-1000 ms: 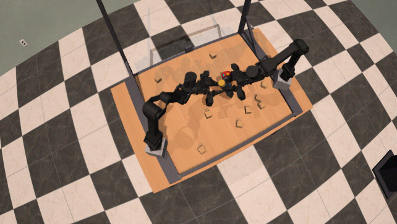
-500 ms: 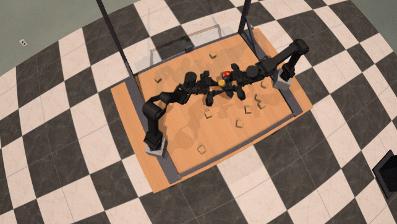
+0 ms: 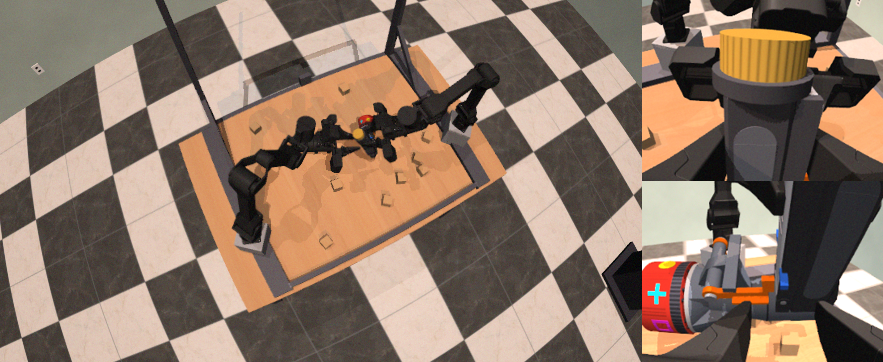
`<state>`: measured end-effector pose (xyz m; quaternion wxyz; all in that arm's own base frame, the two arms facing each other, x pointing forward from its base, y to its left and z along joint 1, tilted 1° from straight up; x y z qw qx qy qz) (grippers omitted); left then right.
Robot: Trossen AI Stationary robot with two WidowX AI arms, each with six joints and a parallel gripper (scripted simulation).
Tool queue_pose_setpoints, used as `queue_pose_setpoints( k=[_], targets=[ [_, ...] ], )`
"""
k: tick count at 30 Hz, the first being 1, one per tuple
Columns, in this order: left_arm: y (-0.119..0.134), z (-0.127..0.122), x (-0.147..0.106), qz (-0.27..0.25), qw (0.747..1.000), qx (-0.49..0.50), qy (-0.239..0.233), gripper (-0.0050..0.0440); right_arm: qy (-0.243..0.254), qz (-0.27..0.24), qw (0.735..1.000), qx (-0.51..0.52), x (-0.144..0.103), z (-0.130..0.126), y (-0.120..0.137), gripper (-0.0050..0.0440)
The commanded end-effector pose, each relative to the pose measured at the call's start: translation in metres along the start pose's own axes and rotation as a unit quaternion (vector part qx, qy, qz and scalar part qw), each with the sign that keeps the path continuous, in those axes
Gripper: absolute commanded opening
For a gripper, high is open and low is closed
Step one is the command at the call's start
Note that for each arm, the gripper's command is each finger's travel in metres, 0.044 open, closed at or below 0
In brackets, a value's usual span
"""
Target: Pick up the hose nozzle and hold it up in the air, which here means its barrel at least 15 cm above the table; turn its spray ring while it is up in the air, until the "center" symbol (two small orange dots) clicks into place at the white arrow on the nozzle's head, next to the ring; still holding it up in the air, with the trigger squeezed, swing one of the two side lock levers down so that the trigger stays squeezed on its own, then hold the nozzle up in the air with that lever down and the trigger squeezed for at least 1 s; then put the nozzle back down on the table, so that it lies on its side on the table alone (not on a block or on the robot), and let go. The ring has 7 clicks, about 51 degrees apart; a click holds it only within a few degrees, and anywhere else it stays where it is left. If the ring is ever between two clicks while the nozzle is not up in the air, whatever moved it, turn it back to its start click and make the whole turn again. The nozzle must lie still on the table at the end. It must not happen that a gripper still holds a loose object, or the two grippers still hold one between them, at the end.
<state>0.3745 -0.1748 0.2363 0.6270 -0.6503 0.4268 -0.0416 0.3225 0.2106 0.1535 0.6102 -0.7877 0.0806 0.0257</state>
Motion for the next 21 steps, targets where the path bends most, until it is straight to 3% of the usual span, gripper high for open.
queue_pose_setpoints(
  k=[1,21],
  targets=[
    [-0.011,-0.004,-0.007,-0.017,1.0,0.005,0.005,0.017,0.0,-0.014,1.0,0.017,-0.014,-0.003,-0.014,0.0171],
    [-0.011,-0.004,-0.007,-0.017,1.0,0.005,0.005,0.017,-0.006,-0.008,1.0,0.012,-0.058,-0.001,-0.009,0.0171]
  ],
)
Point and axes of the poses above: on each arm, the point midway between the two fingers, 35 mm back from their tips, its own x axis out along the fingers, its own z axis across the jaws, y = z × x, the point moved 5 cm from there along -x, back along the fingers, and after that the axes turned 14 degrees about -x, right-handed, at the moved point
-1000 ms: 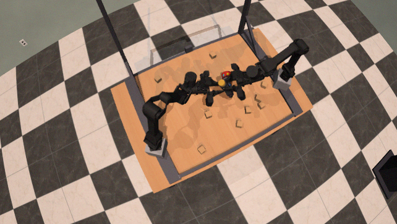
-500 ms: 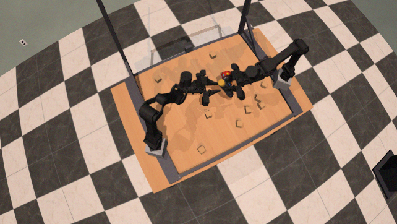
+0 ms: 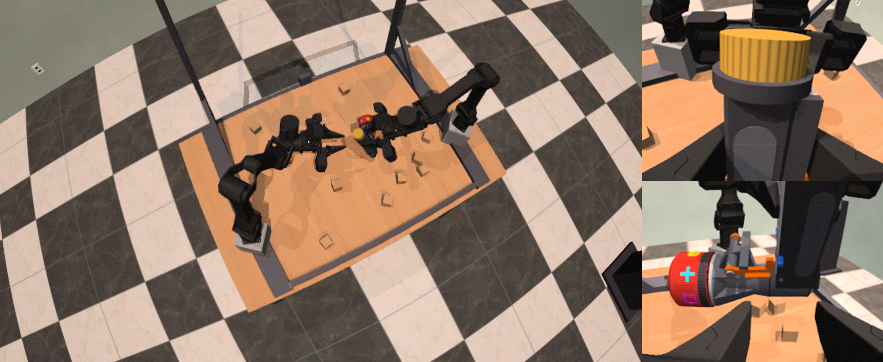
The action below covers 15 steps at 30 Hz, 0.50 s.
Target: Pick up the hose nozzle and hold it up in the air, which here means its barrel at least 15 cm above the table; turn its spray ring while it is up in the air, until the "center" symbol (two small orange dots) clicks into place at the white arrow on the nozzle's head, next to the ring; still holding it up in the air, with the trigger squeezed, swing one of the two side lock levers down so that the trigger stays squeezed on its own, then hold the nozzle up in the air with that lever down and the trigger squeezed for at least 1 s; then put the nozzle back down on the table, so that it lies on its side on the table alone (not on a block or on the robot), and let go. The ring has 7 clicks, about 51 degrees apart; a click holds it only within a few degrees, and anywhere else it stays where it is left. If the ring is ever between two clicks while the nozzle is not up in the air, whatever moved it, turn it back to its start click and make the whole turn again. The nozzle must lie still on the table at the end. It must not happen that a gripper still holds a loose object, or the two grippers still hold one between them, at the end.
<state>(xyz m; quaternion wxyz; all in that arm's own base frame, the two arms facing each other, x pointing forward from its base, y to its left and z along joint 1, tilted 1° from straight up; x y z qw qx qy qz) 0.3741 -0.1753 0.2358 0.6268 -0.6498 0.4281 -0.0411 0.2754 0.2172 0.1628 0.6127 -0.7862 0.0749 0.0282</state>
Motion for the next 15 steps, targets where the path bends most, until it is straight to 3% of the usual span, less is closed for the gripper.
queue_pose_setpoints(
  k=[1,7,15],
  targets=[
    [-0.012,-0.004,-0.007,-0.019,1.0,0.005,0.004,0.017,0.0,-0.005,1.0,0.009,-0.01,-0.003,-0.006,0.0171],
    [-0.012,-0.004,-0.007,-0.019,1.0,0.005,0.004,0.017,-0.001,-0.004,1.0,0.008,-0.027,-0.002,-0.005,0.0171],
    [-0.012,-0.004,-0.007,-0.019,1.0,0.005,0.004,0.017,-0.001,-0.003,1.0,0.007,-0.026,-0.002,-0.005,0.0171]
  ],
)
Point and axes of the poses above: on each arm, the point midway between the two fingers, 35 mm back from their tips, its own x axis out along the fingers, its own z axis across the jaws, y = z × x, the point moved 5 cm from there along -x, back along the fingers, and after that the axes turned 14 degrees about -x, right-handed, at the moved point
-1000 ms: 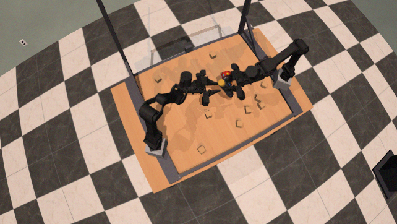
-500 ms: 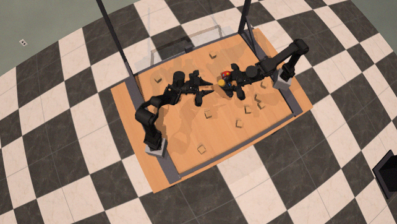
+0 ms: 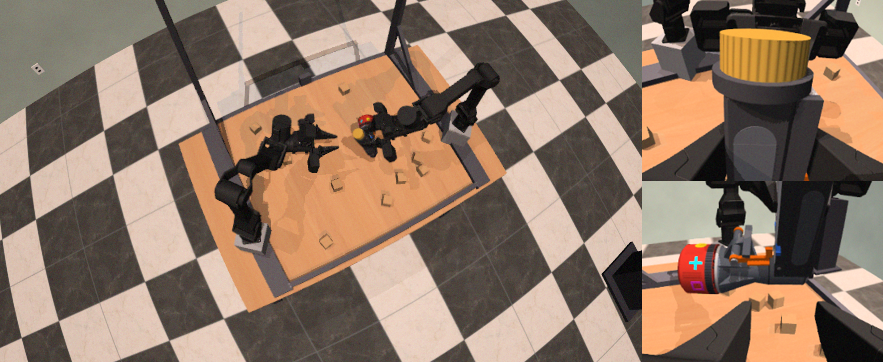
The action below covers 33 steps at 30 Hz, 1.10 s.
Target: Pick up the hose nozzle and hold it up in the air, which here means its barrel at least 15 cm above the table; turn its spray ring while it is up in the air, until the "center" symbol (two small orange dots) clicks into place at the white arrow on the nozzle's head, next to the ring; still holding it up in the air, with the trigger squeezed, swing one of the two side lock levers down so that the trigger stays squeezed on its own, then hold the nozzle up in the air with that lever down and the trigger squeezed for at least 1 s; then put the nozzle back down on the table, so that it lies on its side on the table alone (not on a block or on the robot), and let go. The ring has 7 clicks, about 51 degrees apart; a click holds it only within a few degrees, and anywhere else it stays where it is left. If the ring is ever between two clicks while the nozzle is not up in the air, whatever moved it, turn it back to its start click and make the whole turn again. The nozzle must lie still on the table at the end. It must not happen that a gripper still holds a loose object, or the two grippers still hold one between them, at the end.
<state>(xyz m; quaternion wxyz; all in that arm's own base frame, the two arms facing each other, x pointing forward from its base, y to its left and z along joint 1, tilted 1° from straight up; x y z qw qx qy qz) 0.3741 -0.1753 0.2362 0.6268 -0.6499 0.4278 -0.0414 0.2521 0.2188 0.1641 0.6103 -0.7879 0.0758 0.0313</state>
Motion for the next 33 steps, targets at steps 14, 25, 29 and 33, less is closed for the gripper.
queue_pose_setpoints(
  k=[14,25,29,33],
  targets=[
    [-0.011,-0.004,-0.007,-0.018,1.0,0.005,0.004,0.017,-0.002,-0.065,0.992,0.106,-0.012,-0.052,-0.071,0.0171],
    [-0.011,-0.004,-0.007,-0.018,1.0,0.005,0.004,0.017,-0.006,-0.087,0.99,0.11,0.002,-0.098,-0.094,0.0171],
    [-0.011,-0.004,-0.007,-0.018,1.0,0.005,0.004,0.017,-0.008,-0.094,0.991,0.1,0.011,-0.123,-0.101,0.0171],
    [-0.011,-0.004,-0.007,-0.018,1.0,0.005,0.004,0.017,-0.01,-0.097,0.992,0.086,0.018,-0.147,-0.104,0.0171]
  ],
)
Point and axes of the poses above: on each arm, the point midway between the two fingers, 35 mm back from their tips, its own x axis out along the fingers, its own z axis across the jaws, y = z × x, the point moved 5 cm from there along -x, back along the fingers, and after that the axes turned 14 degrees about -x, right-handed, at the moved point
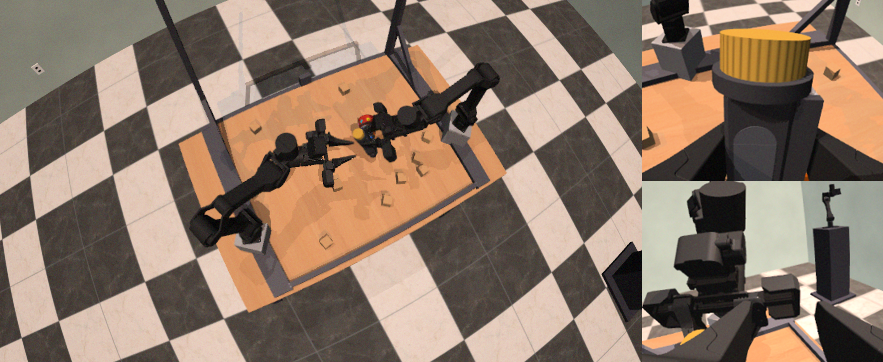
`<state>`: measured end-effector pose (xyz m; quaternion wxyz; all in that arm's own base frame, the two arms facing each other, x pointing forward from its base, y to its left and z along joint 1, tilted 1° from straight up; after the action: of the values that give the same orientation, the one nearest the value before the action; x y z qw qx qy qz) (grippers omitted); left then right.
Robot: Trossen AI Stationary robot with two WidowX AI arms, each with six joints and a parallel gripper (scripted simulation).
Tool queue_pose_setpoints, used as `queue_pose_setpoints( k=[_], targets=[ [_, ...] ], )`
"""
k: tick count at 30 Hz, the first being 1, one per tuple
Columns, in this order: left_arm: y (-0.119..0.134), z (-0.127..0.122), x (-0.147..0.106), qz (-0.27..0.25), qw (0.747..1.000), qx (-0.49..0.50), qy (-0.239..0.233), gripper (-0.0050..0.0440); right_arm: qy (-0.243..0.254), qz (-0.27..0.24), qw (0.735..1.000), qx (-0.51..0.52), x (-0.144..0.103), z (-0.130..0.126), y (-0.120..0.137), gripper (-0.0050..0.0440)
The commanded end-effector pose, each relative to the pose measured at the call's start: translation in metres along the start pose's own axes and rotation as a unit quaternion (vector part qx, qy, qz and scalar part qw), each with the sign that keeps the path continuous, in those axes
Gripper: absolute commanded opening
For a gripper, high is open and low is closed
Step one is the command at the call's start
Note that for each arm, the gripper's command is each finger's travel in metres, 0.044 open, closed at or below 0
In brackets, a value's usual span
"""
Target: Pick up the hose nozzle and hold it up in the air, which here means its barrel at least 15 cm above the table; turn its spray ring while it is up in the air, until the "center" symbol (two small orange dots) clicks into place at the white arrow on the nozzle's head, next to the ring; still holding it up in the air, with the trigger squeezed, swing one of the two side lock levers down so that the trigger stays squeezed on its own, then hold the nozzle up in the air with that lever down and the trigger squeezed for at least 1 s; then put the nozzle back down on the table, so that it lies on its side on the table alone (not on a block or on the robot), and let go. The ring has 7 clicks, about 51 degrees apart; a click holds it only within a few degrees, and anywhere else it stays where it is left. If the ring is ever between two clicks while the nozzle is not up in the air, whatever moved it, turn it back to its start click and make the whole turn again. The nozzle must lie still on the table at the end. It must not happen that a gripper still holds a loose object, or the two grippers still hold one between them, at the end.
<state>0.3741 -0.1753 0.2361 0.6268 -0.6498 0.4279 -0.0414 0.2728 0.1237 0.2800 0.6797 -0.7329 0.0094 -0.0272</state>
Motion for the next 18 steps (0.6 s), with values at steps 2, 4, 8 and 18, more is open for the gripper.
queue_pose_setpoints(
  k=[2,4,8,18],
  targets=[
    [-0.011,-0.004,-0.007,-0.018,1.0,0.005,0.004,0.017,-0.011,-0.012,1.0,-0.011,0.011,-0.035,-0.02,0.0171],
    [-0.011,-0.004,-0.007,-0.018,1.0,0.005,0.004,0.017,-0.011,-0.012,1.0,-0.011,0.011,-0.035,-0.02,0.0171],
    [-0.011,-0.004,-0.007,-0.018,1.0,0.005,0.004,0.017,-0.015,-0.015,0.999,-0.026,0.014,-0.057,-0.024,0.0171],
    [-0.011,-0.004,-0.007,-0.018,1.0,0.005,0.004,0.017,-0.022,-0.023,0.997,-0.066,0.005,-0.11,-0.037,0.0171]
  ],
)
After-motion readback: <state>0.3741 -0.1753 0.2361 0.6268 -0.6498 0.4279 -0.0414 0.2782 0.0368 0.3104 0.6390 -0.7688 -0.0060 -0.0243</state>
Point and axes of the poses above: on each arm, the point midway between the two fingers, 35 mm back from their tips, its own x axis out along the fingers, its own z axis across the jaws, y = z × x, the point moved 5 cm from there along -x, back along the fingers, and after that the axes turned 14 degrees about -x, right-handed, at the moved point
